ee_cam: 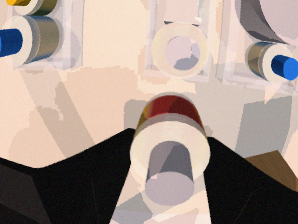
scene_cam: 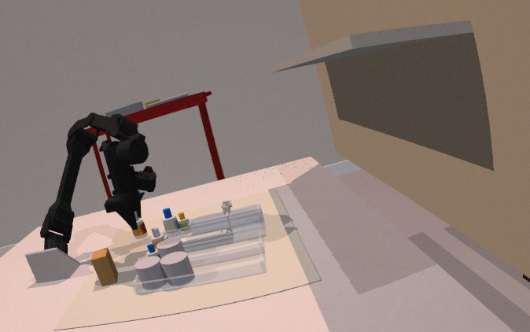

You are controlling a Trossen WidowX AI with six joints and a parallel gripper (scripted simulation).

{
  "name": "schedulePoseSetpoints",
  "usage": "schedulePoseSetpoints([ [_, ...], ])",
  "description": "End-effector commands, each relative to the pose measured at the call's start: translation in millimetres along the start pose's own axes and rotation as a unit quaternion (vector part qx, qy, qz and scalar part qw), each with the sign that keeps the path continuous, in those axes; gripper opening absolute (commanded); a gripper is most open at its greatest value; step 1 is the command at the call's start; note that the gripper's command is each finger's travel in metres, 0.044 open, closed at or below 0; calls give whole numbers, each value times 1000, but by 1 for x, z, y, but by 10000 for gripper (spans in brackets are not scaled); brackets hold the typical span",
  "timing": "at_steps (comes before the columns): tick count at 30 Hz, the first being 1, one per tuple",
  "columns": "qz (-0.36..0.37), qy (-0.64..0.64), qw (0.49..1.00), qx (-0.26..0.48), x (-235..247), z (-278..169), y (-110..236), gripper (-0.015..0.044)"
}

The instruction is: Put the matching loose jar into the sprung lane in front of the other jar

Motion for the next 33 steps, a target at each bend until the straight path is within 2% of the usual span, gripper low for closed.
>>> schedulePoseSetpoints([
  [1,-2,5,1000,-2,-2,1,-3,0],
  [8,-2,5,1000,-2,-2,1,-24,0],
  [33,-2,5,1000,-3,-1,10,-24,0],
])
Point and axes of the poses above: the point midway between the two fingers, 35 mm back from their tips, its own y axis back along the fingers, its own x axis across the jaws, z = x × y, the point moved 2 cm from there along y, back along the fingers, and after that the axes turned 5 degrees about -y, right-handed, at the moved point
